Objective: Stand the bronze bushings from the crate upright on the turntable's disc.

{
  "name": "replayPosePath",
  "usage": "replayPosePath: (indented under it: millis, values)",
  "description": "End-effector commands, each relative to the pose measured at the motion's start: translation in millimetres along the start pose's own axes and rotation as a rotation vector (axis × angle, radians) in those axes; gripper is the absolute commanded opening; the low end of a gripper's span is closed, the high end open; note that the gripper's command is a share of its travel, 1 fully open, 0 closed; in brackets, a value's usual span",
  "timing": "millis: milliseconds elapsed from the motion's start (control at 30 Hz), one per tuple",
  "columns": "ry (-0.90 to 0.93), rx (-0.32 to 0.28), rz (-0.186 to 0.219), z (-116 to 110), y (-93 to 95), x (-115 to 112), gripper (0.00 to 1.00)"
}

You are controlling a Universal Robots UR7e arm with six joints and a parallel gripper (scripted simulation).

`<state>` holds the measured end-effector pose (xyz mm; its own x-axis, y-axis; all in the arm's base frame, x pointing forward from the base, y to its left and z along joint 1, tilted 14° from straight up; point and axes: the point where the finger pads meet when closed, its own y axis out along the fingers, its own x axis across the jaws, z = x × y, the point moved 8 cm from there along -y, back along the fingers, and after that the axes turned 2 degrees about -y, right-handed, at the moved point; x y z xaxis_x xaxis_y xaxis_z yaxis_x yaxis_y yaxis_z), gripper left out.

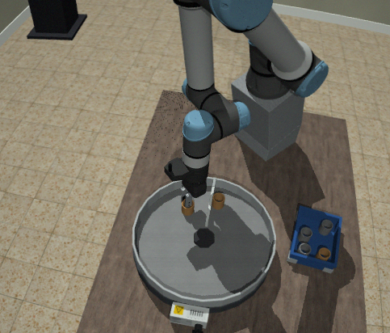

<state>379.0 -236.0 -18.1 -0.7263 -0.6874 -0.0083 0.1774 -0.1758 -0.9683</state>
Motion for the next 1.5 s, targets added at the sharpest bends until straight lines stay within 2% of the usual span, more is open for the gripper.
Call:
replayPosePath:
  millis: [0,633,867,1167,1467]
  values:
    - [0.000,0.001,0.000,0.3,-0.3,0.0,0.38]
    - [0.000,0.001,0.000,0.3,-2.0,0.0,0.38]
    - [0.000,0.001,0.000,0.3,-13.3,0.0,0.38]
    - [0.000,0.001,0.000,0.3,-41.7,0.0,0.38]
    - [0.000,0.001,0.000,0.3,-46.3,0.0,0.38]
